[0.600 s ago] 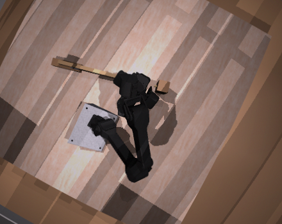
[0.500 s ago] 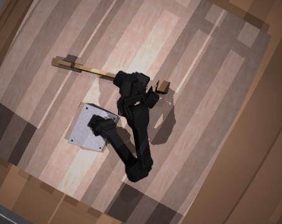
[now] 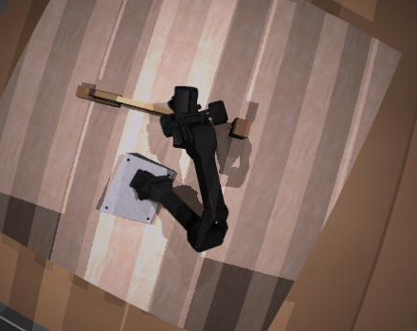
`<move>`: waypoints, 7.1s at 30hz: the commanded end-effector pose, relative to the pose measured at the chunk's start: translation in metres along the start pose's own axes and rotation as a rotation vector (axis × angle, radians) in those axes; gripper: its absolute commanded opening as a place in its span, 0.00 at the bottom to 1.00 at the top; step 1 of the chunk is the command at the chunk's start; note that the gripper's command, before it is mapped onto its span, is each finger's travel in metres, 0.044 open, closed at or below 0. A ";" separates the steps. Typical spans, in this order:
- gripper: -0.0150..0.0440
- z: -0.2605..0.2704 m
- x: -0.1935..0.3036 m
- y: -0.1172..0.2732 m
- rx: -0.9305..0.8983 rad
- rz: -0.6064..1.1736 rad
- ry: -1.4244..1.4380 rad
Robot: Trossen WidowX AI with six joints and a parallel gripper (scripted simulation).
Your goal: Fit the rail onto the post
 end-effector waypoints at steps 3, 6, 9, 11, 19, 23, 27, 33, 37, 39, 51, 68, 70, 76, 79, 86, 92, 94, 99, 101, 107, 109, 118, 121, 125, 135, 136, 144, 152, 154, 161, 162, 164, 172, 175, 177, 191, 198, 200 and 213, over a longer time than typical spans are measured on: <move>1.00 0.038 -0.011 -0.067 -0.291 0.145 0.887; 1.00 0.046 -0.010 -0.077 -0.357 0.148 1.031; 1.00 0.047 -0.010 -0.078 -0.364 0.147 1.046; 1.00 0.047 -0.010 -0.078 -0.364 0.147 1.046; 1.00 0.047 -0.012 -0.079 -0.364 0.147 1.046; 1.00 0.047 -0.013 -0.079 -0.364 0.147 1.046; 1.00 0.047 -0.013 -0.082 -0.364 0.147 1.046; 1.00 0.049 -0.011 -0.091 -0.364 0.146 1.046; 1.00 0.051 -0.010 -0.098 -0.364 0.145 1.046; 1.00 0.051 -0.009 -0.101 -0.364 0.145 1.046; 1.00 0.055 -0.004 -0.119 -0.364 0.146 1.046; 1.00 0.061 0.006 -0.143 -0.362 0.149 1.046; 1.00 0.062 0.007 -0.145 -0.362 0.150 1.046; 0.78 0.062 0.007 -0.145 -0.362 0.150 1.046; 0.64 0.062 0.007 -0.145 -0.362 0.150 1.046; 0.33 0.062 0.007 -0.145 -0.362 0.150 1.046; 0.26 0.062 0.007 -0.145 -0.362 0.150 1.046; 0.25 0.062 0.007 -0.145 -0.362 0.150 1.046; 0.25 0.062 0.007 -0.145 -0.362 0.150 1.046; 0.25 0.062 0.007 -0.145 -0.362 0.150 1.046; 0.25 0.062 0.007 -0.143 -0.362 0.150 1.046; 0.25 0.062 0.006 -0.142 -0.362 0.150 1.046; 0.25 0.061 0.005 -0.138 -0.362 0.150 1.046; 0.25 0.061 0.004 -0.137 -0.362 0.150 1.046; 0.25 0.060 0.003 -0.135 -0.362 0.149 1.046; 0.25 0.059 0.001 -0.131 -0.362 0.149 1.046; 0.25 0.059 0.001 -0.130 -0.362 0.149 1.046; 0.25 0.058 -0.001 -0.127 -0.362 0.149 1.046; 0.25 0.057 -0.002 -0.123 -0.362 0.149 1.046; 0.25 0.056 -0.002 -0.122 -0.362 0.149 1.046; 0.25 0.056 -0.004 -0.119 -0.362 0.149 1.046; 0.25 0.055 -0.004 -0.118 -0.362 0.149 1.046; 0.25 0.055 -0.004 -0.117 -0.362 0.149 1.046; 0.25 0.054 -0.005 -0.114 -0.363 0.148 1.046; 0.25 0.054 -0.006 -0.112 -0.363 0.148 1.046; 0.25 0.054 -0.006 -0.111 -0.363 0.148 1.046; 0.25 0.055 -0.005 -0.114 -0.363 0.148 1.046; 0.25 0.055 -0.005 -0.114 -0.363 0.148 1.046; 0.25 0.055 -0.005 -0.113 -0.363 0.148 1.046; 0.25 0.055 -0.004 -0.113 -0.363 0.148 1.046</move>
Point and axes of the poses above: the point midway between the two fingers, 35 mm back from their tips, its own y axis back along the fingers, its own z axis across the jaws, x = y × z, the point moved 7 cm from there along y, back along the fingers, and after that the axes turned 10 degrees about -y, right-handed, at the moved point
